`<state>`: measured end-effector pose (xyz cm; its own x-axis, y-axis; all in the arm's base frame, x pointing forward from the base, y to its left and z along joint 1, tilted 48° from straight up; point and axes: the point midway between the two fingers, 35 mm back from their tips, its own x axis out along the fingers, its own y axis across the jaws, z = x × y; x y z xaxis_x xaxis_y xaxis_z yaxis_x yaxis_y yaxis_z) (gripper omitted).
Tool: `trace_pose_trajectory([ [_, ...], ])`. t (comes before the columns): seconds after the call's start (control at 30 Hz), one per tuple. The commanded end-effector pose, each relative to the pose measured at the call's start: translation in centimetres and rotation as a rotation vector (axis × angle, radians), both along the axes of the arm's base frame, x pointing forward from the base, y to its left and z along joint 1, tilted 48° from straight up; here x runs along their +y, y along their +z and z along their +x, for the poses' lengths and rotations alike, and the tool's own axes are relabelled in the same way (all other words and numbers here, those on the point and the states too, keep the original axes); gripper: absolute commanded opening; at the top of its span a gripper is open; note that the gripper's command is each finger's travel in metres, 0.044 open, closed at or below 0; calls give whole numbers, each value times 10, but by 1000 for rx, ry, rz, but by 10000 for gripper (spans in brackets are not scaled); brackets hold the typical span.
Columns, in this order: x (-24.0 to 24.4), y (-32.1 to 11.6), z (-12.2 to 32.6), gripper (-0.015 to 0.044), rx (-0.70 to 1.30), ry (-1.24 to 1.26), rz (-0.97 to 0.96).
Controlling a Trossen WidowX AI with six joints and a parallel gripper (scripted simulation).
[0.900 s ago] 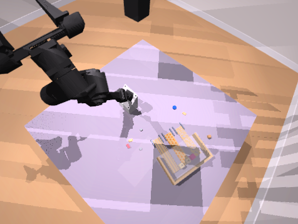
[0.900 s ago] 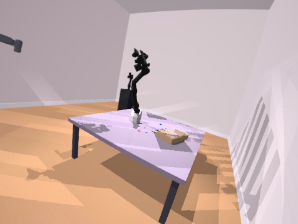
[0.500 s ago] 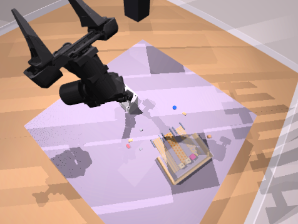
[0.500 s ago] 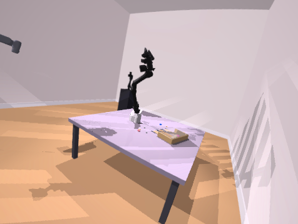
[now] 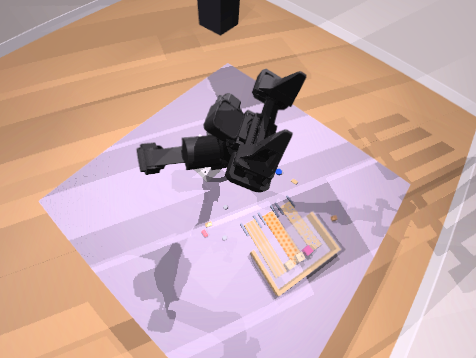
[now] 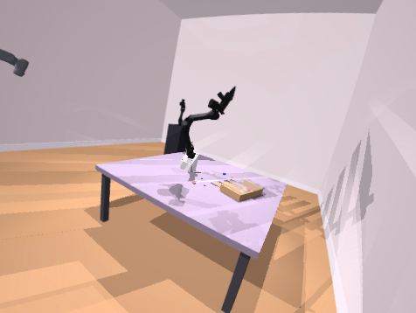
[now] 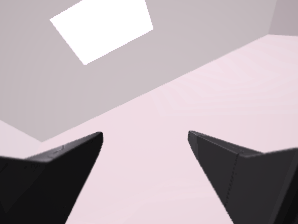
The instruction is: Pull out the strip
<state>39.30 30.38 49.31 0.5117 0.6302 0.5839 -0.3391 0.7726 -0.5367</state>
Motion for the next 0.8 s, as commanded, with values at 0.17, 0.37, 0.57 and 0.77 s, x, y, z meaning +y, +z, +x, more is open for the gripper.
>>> trace_pose_trajectory([
  [0.17, -47, -129, 56, 400, 402, -294, -29],
  [0.37, -95, -220, 65, 400, 631, -526, -69],
  [0.57, -153, -305, 48, 400, 824, -780, -130],
  [0.77, -217, -378, 8, 400, 974, -1051, -218],
])
